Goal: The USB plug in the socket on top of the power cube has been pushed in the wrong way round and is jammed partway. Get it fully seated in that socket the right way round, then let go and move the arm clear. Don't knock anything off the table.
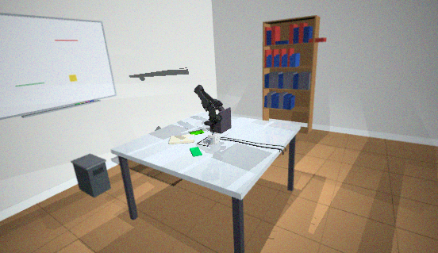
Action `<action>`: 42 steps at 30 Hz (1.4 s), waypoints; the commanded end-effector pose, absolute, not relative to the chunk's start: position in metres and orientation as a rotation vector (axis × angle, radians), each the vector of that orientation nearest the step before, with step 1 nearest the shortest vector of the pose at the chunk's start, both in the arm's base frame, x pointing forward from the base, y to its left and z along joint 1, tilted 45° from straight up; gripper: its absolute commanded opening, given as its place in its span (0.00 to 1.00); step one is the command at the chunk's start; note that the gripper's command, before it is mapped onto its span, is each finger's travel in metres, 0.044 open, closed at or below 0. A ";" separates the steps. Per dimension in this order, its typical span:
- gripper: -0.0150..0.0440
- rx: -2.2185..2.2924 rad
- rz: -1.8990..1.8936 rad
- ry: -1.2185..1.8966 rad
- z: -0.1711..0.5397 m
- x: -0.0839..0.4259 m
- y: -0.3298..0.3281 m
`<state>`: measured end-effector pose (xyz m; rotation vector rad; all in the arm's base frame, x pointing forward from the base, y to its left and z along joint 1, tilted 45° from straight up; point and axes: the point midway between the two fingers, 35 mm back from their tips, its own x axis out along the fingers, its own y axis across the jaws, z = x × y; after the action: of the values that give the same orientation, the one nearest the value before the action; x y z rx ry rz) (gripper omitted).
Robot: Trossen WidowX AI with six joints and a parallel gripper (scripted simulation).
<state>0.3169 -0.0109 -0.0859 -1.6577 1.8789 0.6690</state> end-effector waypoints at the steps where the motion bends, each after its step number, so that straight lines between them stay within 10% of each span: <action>1: 0.25 -1.664 0.670 1.877 -0.086 0.317 -0.011; 42: 0.25 -1.664 0.670 1.877 -0.090 0.317 -0.015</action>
<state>0.3164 -0.0145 -0.0895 -1.6578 1.8790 0.6688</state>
